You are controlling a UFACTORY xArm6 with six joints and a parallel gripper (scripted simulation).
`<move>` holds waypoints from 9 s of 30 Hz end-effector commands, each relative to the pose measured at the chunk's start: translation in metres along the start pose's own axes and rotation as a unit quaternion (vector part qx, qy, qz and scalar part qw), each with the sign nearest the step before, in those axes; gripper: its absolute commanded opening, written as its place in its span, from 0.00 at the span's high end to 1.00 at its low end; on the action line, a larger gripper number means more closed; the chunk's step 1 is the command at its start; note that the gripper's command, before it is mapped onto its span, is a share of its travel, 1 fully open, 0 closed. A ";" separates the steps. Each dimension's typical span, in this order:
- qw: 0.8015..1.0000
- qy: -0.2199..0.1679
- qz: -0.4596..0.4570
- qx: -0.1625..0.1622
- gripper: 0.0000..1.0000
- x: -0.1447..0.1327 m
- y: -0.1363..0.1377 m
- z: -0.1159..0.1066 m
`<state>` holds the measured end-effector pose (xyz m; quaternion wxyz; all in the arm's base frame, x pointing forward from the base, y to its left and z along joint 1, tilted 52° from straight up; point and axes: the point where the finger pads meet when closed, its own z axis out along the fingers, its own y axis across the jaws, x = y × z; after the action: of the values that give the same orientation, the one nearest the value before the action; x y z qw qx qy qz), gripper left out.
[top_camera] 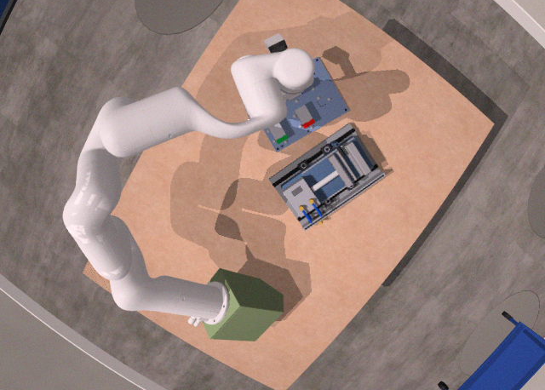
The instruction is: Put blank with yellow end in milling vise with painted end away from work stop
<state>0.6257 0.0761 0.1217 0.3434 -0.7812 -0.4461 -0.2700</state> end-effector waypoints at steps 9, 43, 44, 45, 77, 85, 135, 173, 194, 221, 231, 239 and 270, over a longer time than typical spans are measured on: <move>1.000 0.001 -0.001 -0.003 1.00 0.001 0.002 -0.028; 1.000 0.001 -0.001 -0.004 1.00 0.001 0.002 -0.074; 1.000 0.001 -0.001 -0.004 1.00 0.001 0.002 -0.074; 1.000 0.001 -0.001 -0.004 1.00 0.001 0.002 -0.074; 1.000 0.001 -0.001 -0.004 1.00 0.001 0.002 -0.066; 1.000 0.001 -0.001 -0.004 1.00 0.001 0.002 -0.066; 0.966 0.002 0.260 -0.003 1.00 0.001 0.002 -0.063; 0.881 0.003 0.473 -0.003 1.00 0.001 0.002 -0.064; 0.812 0.003 0.583 -0.002 1.00 0.001 0.002 -0.064; 0.709 0.003 0.705 -0.002 1.00 0.001 0.002 -0.064; 0.659 0.003 0.753 -0.002 1.00 0.001 0.002 -0.064; 0.614 0.004 0.789 -0.001 1.00 0.001 0.002 -0.064; 0.507 0.004 0.862 -0.001 1.00 0.001 0.002 -0.064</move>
<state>0.6195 0.0283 0.1601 0.4101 -0.7886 0.4330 0.1500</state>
